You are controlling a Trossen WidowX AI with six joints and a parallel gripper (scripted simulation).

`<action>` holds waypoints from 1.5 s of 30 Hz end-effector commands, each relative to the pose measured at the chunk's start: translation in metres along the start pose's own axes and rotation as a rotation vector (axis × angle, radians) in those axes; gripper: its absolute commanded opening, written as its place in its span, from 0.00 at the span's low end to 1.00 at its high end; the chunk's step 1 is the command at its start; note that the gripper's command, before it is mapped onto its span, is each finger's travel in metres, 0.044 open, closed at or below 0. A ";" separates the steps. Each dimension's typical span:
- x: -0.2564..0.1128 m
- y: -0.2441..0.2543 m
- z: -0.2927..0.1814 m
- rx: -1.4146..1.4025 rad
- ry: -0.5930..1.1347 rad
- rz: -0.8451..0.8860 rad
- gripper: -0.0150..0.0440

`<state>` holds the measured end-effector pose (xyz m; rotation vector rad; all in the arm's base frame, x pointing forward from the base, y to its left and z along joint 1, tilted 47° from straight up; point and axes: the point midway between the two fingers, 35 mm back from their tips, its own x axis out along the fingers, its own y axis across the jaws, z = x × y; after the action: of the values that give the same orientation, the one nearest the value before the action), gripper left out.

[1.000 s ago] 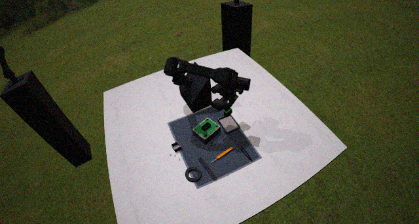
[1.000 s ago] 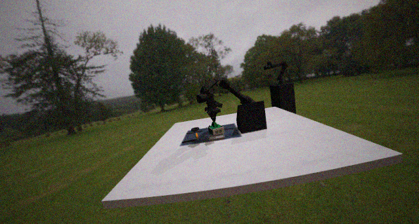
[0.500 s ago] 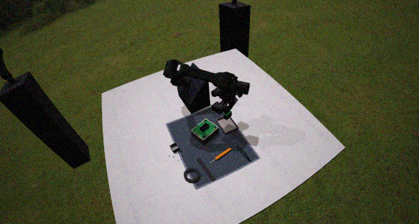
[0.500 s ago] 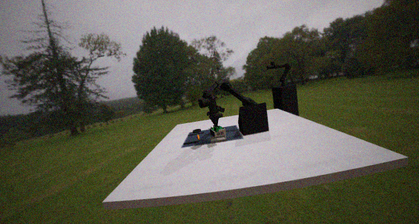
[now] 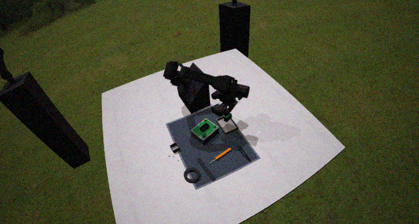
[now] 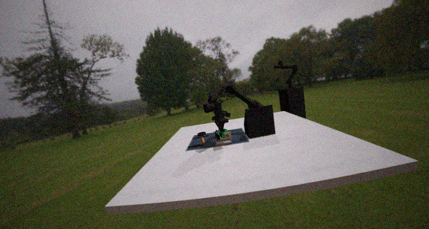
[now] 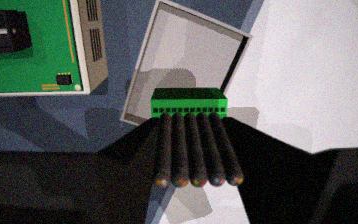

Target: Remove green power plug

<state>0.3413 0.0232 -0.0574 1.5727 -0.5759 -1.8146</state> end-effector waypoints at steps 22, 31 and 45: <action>0.043 0.001 0.000 -0.003 -0.004 0.005 0.25; 0.058 0.002 0.002 -0.003 -0.005 0.006 0.25; 0.060 0.002 0.002 -0.003 -0.005 0.007 0.25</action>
<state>0.3378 -0.0132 -0.0928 1.5731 -0.5638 -1.8017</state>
